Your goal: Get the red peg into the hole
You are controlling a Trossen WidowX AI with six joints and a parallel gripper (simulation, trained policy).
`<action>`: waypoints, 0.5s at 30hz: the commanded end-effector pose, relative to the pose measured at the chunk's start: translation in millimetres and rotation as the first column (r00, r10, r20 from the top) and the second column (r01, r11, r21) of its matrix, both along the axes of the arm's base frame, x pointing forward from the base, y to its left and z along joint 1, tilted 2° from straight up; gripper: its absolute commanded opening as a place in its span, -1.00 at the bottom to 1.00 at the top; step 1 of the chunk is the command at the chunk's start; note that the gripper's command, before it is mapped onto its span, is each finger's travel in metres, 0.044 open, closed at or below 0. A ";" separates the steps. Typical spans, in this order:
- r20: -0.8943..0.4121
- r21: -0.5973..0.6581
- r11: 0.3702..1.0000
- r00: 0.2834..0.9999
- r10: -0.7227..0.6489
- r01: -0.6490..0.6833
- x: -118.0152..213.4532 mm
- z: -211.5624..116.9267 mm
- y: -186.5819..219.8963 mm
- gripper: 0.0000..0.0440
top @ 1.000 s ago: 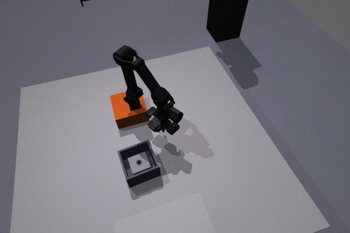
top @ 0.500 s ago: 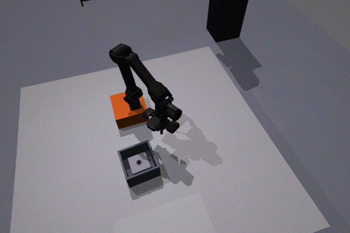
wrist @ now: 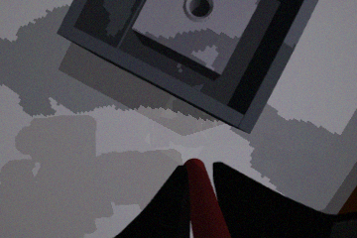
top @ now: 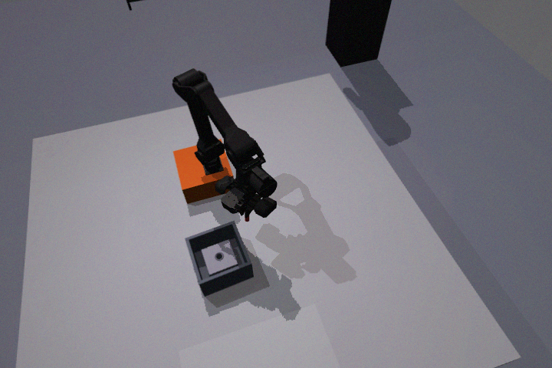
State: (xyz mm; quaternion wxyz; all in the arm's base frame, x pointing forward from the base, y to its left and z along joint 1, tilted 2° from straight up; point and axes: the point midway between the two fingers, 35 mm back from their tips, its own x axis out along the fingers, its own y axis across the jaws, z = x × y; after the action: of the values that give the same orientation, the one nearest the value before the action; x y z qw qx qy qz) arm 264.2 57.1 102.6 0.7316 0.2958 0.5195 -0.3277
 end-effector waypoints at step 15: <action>0.023 -0.003 0.995 0.995 -0.101 0.101 41.3 4.0 -62.0 -1.00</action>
State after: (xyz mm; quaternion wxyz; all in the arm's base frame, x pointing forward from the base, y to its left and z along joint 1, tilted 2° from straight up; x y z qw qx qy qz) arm 296.8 4.1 106.1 0.7217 0.3165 0.4988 -0.3606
